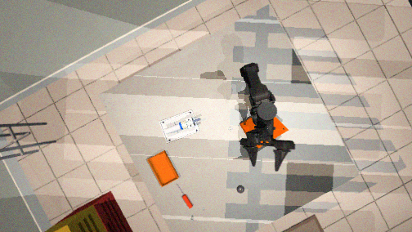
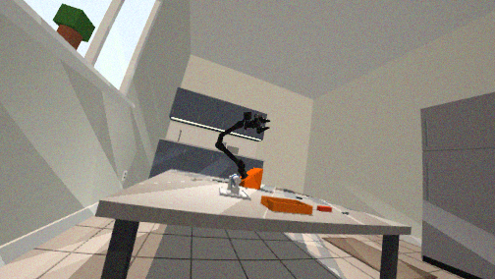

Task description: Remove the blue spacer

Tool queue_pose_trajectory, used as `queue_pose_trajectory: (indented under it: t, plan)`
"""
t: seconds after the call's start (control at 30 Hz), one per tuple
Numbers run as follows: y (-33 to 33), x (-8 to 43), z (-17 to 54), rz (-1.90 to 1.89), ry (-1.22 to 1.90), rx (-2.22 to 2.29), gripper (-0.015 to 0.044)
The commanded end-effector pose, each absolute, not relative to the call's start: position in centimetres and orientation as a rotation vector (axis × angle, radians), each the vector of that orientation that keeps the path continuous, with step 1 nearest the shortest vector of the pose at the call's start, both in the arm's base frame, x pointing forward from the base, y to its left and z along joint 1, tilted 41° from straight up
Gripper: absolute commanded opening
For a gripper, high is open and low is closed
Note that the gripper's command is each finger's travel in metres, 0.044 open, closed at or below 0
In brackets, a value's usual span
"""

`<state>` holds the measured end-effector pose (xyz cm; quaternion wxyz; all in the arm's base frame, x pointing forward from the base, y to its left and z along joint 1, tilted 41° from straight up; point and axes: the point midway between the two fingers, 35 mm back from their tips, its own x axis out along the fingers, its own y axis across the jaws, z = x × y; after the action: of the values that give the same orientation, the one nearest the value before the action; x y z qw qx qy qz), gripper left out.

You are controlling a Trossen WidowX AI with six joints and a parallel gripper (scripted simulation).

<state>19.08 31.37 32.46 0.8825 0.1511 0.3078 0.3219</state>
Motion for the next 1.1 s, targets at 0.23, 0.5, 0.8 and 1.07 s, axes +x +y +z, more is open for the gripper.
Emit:
queue_pose_trajectory:
  t: [0.23,0.5,0.8,1.07]
  plan:
    - [17.2,30.5,27.5,-0.012,0.558,1.069,0.0440]
    - [3.7,33.1,23.3,-0.474,0.231,1.644,0.0440]
    - [-10.5,29.3,18.4,-0.829,-0.425,2.199,0.0440]
    - [-13.8,28.1,16.8,-0.880,-0.668,2.328,0.0440]
